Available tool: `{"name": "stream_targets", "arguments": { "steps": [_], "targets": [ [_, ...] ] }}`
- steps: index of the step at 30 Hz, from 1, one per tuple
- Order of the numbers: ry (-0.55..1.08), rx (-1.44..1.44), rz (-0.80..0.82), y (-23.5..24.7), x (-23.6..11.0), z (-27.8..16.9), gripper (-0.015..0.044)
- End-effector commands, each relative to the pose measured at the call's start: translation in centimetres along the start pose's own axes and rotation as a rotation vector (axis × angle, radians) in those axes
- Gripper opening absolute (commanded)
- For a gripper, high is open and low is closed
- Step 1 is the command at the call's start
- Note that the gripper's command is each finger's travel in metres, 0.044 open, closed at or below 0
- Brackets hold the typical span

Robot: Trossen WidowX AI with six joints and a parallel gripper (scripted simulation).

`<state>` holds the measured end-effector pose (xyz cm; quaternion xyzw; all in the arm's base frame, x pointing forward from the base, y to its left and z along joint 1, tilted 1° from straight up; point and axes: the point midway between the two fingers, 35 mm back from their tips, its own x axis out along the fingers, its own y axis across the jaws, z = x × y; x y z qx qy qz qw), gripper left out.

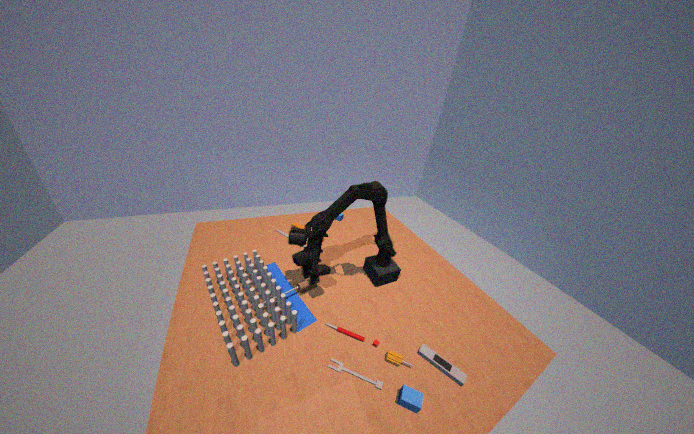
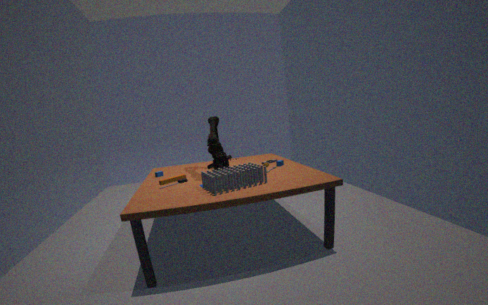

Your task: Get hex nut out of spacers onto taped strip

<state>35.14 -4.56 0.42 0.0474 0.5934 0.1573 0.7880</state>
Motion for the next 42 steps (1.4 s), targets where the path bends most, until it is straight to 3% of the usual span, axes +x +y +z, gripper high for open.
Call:
{"name": "stream_targets", "arguments": {
  "steps": [1, 42],
  "targets": [
    [0.001, 0.003, -0.002, -0.1, 0.1, 0.4, 0.0],
    [-0.002, 0.002, -0.003, 0.1, 0.9, 3.0, 0.0]
  ]
}}
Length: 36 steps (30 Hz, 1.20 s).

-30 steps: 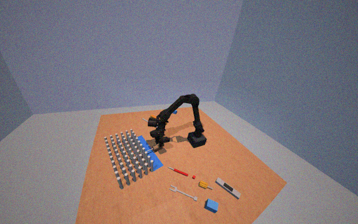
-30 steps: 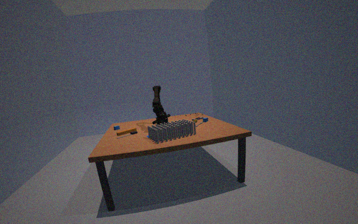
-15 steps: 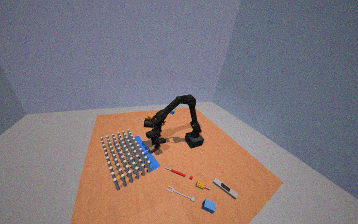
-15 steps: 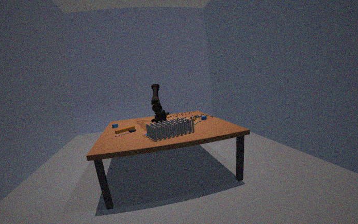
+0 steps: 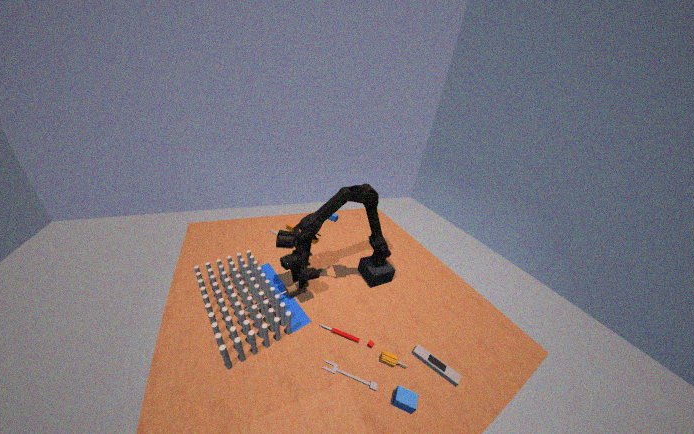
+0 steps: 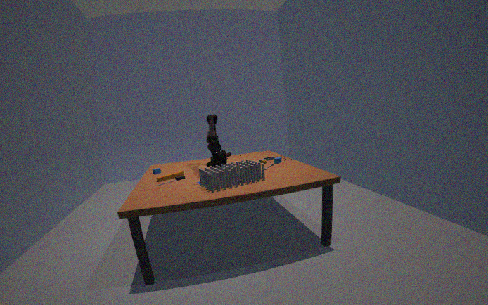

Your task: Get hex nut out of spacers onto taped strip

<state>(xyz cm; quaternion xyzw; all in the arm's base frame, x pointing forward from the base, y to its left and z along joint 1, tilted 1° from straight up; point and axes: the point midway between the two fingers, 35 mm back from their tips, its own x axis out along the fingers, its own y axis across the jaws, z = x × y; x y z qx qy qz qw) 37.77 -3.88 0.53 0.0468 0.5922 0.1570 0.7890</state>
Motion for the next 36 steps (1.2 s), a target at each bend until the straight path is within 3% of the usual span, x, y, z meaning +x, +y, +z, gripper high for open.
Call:
{"name": "stream_targets", "arguments": {
  "steps": [1, 36],
  "targets": [
    [0.001, 0.003, -0.002, -0.1, 0.2, 0.4, 0.0],
    [0.0, 0.002, -0.005, -0.6, 2.2, -0.1, 0.0]
  ]
}}
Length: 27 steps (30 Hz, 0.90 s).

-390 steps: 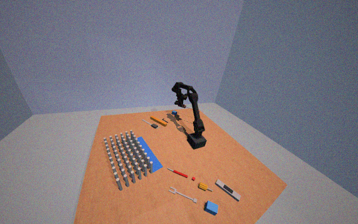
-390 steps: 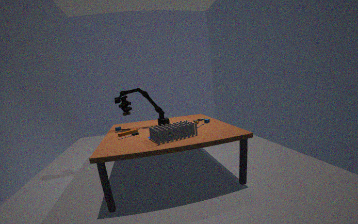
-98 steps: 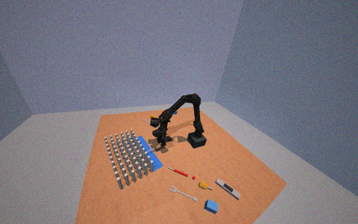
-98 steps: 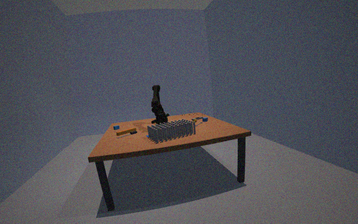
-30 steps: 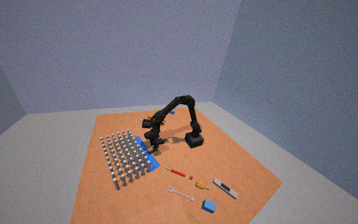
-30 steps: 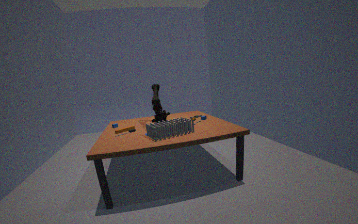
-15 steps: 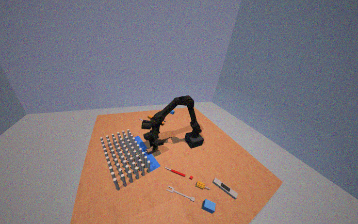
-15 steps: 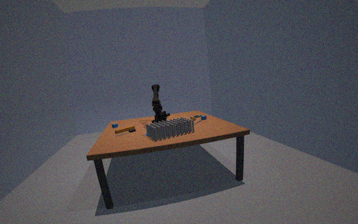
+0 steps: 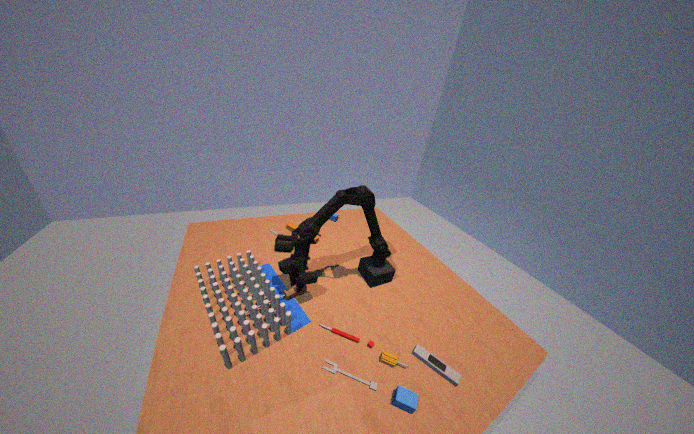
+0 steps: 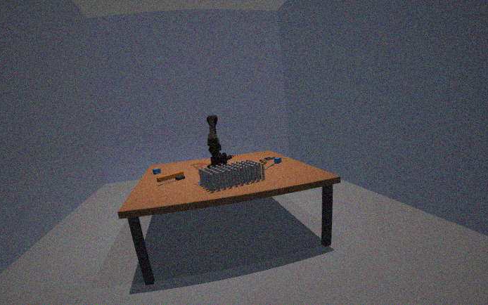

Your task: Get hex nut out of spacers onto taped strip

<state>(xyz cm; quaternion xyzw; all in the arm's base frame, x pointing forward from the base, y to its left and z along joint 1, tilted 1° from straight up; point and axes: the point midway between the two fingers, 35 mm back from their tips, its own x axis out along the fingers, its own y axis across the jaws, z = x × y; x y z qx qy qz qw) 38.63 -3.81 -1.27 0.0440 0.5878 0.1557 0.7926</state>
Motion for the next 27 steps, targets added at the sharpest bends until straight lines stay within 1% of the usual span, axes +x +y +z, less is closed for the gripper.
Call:
{"name": "stream_targets", "arguments": {
  "steps": [1, 27],
  "targets": [
    [0.011, 0.007, 0.001, 0.0, 0.3, -0.4, 0.0],
    [0.012, 0.005, 0.001, 0.0, -0.2, -1.5, 0.0]
  ]
}}
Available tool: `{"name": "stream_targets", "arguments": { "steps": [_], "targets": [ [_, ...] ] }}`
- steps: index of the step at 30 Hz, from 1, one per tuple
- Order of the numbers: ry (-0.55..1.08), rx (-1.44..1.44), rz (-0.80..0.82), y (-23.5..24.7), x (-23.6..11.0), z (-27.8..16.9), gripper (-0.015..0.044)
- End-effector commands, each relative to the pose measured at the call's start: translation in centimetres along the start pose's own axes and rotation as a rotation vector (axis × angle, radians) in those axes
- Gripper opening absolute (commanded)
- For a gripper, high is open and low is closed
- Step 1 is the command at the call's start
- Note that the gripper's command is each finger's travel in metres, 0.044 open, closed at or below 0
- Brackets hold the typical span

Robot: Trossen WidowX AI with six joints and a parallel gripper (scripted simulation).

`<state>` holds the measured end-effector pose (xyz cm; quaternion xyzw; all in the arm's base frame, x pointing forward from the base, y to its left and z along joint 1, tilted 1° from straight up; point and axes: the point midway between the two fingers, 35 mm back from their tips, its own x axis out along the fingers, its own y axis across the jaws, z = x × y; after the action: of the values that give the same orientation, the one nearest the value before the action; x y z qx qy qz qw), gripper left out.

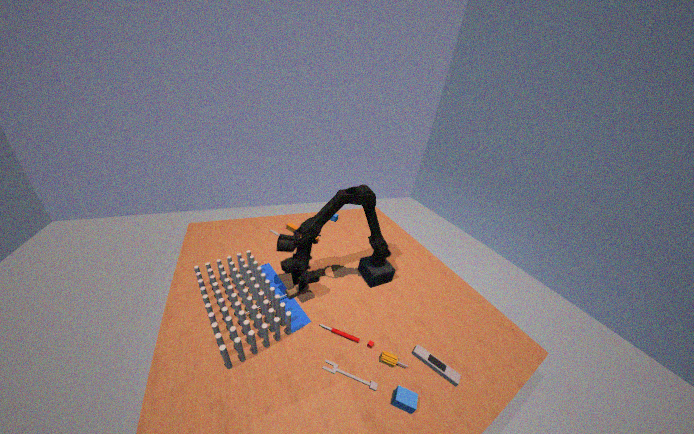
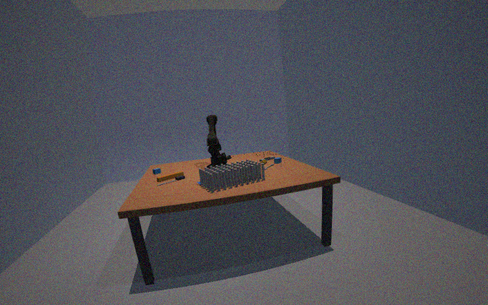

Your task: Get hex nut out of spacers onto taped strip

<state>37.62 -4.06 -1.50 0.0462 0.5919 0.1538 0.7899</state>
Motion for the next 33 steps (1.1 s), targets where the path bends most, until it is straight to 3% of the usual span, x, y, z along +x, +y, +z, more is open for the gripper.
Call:
{"name": "stream_targets", "arguments": {
  "steps": [1, 33],
  "targets": [
    [0.003, -0.003, 0.0, 0.1, -0.1, -0.5, 0.0],
    [0.004, -0.003, -0.001, 0.1, -0.7, -2.3, 0.0]
  ]
}}
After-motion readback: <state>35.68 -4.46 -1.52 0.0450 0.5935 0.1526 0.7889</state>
